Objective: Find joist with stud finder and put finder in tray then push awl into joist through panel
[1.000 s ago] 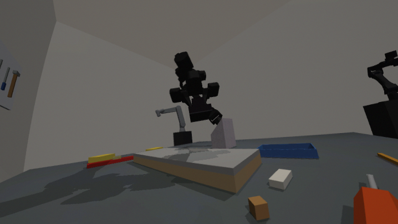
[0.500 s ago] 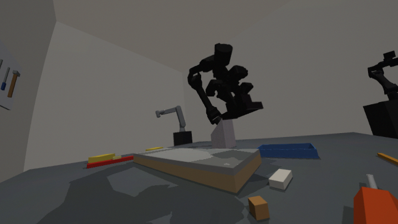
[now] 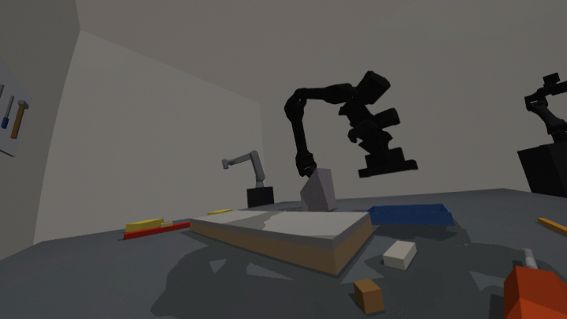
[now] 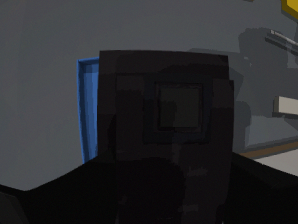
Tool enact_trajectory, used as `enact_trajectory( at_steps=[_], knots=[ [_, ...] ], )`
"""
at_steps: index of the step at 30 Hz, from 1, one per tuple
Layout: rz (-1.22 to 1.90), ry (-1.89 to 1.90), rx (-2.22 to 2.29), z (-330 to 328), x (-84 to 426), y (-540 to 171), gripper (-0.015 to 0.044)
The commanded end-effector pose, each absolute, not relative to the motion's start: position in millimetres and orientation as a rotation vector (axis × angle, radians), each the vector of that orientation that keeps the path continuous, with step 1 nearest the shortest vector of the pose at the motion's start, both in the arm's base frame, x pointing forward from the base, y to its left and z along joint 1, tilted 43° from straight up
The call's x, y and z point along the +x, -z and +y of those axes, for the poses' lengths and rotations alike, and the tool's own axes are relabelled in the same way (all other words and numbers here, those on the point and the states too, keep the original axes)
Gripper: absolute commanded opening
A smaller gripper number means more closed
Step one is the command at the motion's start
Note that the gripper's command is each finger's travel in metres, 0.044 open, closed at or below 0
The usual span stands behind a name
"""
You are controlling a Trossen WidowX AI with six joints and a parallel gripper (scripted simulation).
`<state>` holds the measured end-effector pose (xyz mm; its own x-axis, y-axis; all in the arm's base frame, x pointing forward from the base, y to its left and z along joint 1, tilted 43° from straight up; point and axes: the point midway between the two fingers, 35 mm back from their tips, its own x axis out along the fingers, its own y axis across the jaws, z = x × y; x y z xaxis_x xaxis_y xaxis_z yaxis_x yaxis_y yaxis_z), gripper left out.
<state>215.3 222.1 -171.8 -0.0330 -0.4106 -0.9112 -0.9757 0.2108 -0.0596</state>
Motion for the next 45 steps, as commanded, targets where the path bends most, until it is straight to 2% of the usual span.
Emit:
enact_trajectory(
  at_steps=[1, 45],
  knots=[
    [1.602, -0.865, -1.388, 229.7, 193.3, 186.7, 0.0000],
    [1.606, -0.873, -1.400, 169.7, 182.0, 259.2, 0.0000]
  ],
)
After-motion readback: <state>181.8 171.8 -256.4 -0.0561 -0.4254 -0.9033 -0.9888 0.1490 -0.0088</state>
